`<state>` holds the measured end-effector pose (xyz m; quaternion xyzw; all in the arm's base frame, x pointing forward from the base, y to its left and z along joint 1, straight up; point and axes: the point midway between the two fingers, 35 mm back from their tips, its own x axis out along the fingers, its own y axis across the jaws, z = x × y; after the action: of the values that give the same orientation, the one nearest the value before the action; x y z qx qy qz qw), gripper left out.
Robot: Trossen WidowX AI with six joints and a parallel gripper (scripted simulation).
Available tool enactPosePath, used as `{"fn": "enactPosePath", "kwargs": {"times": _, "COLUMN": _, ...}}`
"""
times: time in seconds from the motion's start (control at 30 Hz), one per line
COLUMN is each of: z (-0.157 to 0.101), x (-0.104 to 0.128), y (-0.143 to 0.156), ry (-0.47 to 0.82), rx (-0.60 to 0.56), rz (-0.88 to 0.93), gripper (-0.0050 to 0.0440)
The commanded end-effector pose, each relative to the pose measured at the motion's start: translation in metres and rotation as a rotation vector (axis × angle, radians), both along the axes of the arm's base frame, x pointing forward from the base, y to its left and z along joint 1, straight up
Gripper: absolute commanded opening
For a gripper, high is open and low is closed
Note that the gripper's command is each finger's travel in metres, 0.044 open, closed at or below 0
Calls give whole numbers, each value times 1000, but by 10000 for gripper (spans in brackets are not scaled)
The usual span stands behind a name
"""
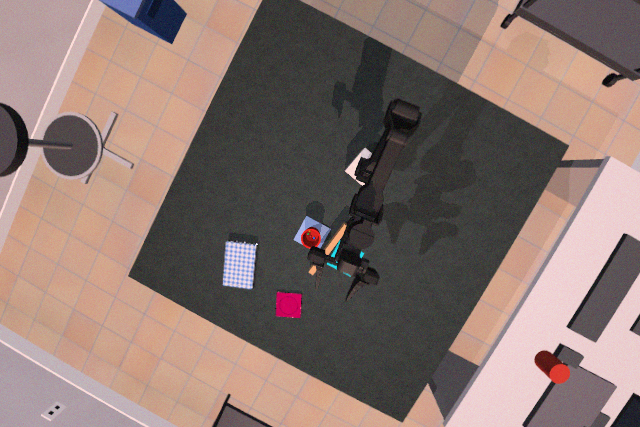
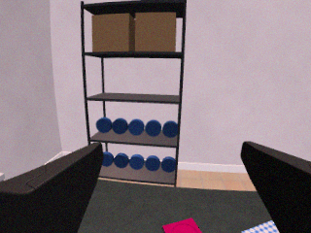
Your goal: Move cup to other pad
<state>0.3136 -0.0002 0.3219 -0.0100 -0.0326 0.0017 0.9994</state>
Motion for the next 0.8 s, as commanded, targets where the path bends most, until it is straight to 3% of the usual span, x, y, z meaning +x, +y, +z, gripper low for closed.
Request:
{"fn": "enactPosePath", "kwargs": {"times": 0.0, "z": 0, "x": 0, "y": 0, "ry": 0, "rx": 0, "rz": 0, "gripper": 400}}
{"fn": "enactPosePath", "kwargs": {"times": 0.53, "z": 0, "x": 0, "y": 0, "ry": 0, "rx": 0, "rz": 0, "gripper": 400}}
{"fn": "enactPosePath", "kwargs": {"times": 0.77, "z": -36, "x": 17, "y": -20, "ry": 194, "rx": 205, "rz": -69, "gripper": 232}}
